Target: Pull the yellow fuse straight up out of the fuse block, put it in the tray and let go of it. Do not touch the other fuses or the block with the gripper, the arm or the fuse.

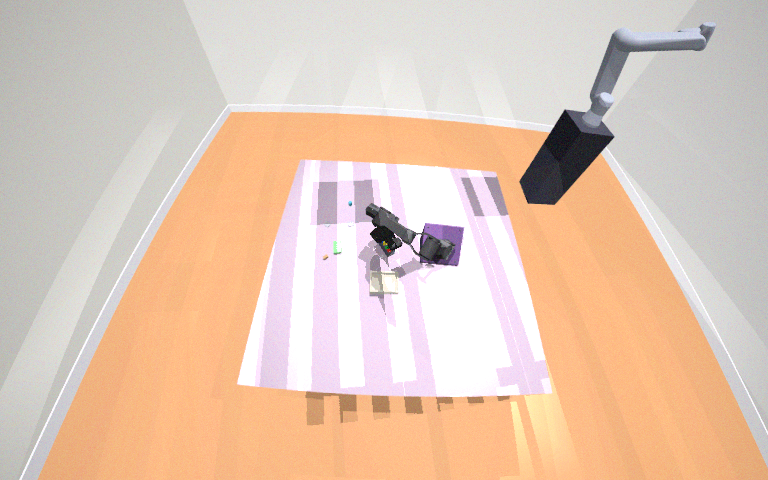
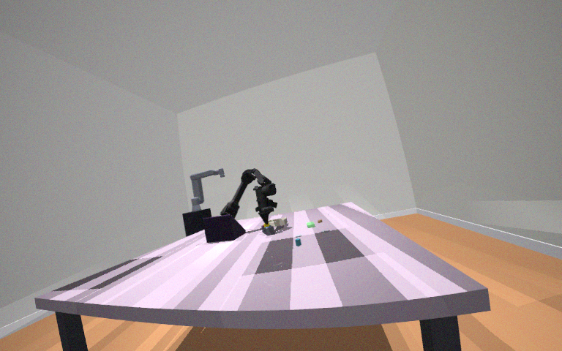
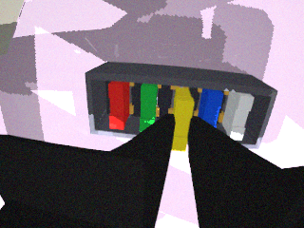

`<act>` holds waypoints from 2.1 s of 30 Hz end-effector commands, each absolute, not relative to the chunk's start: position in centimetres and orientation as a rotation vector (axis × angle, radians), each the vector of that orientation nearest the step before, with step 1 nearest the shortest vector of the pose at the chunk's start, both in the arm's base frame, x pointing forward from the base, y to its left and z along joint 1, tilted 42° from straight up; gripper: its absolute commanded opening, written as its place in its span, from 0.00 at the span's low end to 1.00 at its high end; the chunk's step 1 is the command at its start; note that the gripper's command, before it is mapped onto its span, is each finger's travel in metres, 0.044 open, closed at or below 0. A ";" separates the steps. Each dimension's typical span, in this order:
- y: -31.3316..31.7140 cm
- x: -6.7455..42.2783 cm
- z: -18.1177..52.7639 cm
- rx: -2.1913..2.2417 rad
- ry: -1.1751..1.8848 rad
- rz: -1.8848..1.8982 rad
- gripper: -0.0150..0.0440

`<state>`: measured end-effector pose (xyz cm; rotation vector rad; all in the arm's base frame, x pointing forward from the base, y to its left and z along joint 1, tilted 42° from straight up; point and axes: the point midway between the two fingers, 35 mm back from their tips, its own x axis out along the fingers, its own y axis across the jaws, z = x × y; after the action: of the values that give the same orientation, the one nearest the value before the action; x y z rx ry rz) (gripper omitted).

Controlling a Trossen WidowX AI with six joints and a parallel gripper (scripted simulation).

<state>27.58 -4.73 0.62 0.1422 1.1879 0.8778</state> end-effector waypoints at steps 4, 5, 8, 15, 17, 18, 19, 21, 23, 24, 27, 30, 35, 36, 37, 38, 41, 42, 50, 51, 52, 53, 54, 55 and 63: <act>-5.1 27.7 0.9 0.131 1.185 0.879 0.25; -5.1 27.6 1.0 0.131 1.185 0.879 0.25; -5.2 27.6 1.1 0.132 1.185 0.879 0.25; -5.4 27.6 1.3 0.133 1.186 0.879 0.25; -5.5 27.6 1.4 0.133 1.186 0.879 0.25; -5.5 27.6 1.5 0.133 1.186 0.879 0.25; -5.6 27.6 1.5 0.133 1.186 0.879 0.25; -5.6 27.5 1.6 0.133 1.186 0.879 0.25; -5.7 27.5 1.6 0.134 1.186 0.878 0.25; -5.7 27.5 1.7 0.134 1.186 0.878 0.25; -5.8 27.5 1.8 0.134 1.186 0.878 0.25; -5.9 27.5 1.9 0.135 1.186 0.878 0.25; -6.1 27.4 2.1 0.135 1.186 0.878 0.25; -6.1 27.4 2.1 0.135 1.186 0.878 0.25; -6.1 27.4 2.2 0.136 1.186 0.878 0.25; -6.1 27.4 2.2 0.136 1.186 0.878 0.25; -6.2 27.4 2.3 0.136 1.186 0.878 0.25; -6.3 27.4 2.4 0.136 1.186 0.878 0.25; -7.2 27.3 3.4 0.136 1.187 0.878 0.25; -7.3 27.3 3.5 0.136 1.187 0.878 0.25; -7.4 27.2 3.6 0.136 1.187 0.878 0.25; -7.5 27.2 3.7 0.136 1.187 0.878 0.25; -7.6 27.2 3.8 0.136 1.187 0.878 0.25; -7.6 27.2 3.9 0.136 1.187 0.878 0.25; -5.6 28.2 5.9 0.128 1.195 0.869 0.25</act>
<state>27.46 -6.72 4.59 0.1421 1.1989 0.8724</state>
